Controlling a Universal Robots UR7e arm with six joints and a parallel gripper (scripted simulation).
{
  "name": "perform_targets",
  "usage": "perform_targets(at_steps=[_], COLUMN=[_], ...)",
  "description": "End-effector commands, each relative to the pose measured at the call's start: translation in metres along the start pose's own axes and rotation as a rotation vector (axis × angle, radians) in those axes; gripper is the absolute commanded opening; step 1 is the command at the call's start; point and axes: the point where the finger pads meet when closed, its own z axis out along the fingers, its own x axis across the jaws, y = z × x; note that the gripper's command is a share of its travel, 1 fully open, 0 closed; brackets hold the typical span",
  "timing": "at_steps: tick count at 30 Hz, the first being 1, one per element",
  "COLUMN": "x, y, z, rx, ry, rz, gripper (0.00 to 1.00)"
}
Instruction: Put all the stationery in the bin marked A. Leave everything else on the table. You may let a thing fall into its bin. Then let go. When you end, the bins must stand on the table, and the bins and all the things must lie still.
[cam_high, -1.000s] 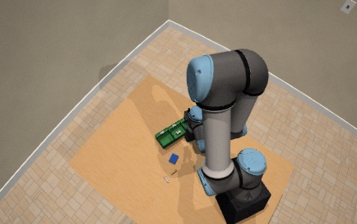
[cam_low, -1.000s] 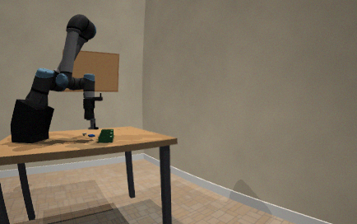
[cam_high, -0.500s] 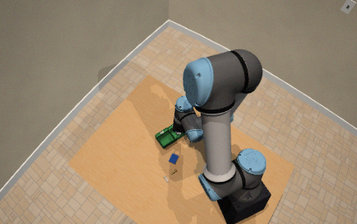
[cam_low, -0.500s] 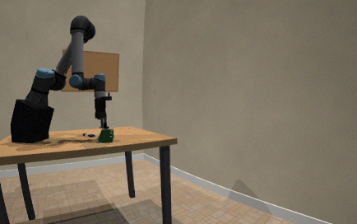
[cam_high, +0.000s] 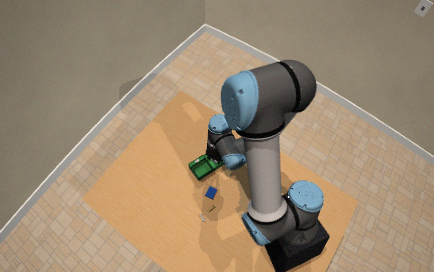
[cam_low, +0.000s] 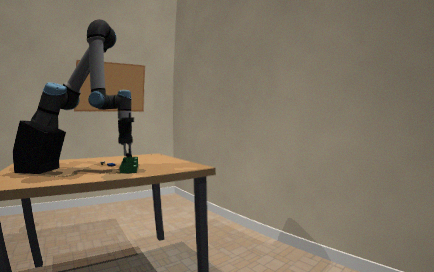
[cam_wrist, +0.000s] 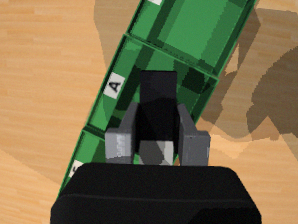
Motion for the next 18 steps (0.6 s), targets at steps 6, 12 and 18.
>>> perform_targets(at_steps=[6,12,18], x=[-0.0004,-0.0004,-0.0004], y=[-0.0006,-0.0006,-0.0005], z=[-0.0004,-0.0004,-0.0004], rx=[0.008,0.013,0.013], ry=[0.014,0.022,0.022], rz=[0.313,0.417,0.417], gripper=[0.45,0.45,0.45])
